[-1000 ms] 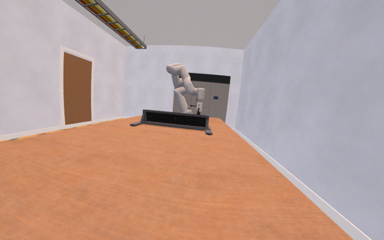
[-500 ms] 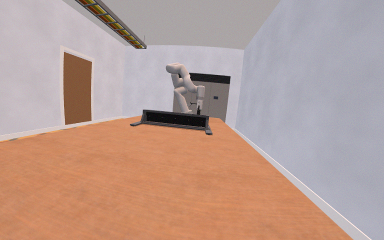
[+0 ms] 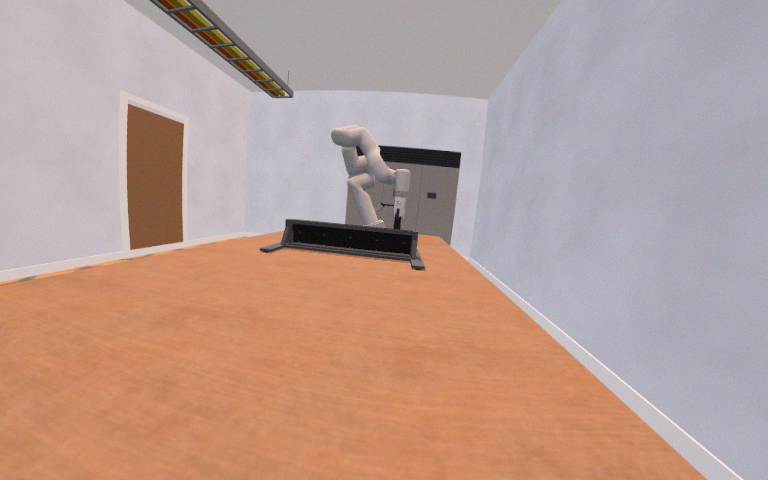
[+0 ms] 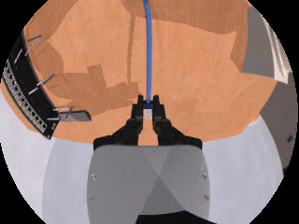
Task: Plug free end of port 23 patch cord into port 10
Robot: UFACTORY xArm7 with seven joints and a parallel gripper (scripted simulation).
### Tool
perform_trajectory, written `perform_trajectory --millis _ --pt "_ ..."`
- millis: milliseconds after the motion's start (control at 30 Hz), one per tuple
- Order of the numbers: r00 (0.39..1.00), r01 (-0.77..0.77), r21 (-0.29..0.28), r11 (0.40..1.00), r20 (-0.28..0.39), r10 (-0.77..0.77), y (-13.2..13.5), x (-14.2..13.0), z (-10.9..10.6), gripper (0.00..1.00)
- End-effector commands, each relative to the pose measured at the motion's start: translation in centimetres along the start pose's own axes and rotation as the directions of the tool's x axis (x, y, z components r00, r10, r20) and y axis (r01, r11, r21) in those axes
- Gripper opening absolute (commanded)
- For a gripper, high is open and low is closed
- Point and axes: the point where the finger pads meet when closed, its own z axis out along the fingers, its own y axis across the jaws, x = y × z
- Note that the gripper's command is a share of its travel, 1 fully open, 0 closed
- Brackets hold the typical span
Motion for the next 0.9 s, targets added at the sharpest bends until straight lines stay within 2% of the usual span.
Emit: perform_trajectory --millis 0,867 --pt "1.000 0.000 0.003 1.000 0.003 0.000 -0.09 -0.12 -0.21 0.00" --pt "0.999 -0.042 0.004 0.999 0.005 0.042 -0.78 0.15 -0.41 0.00"
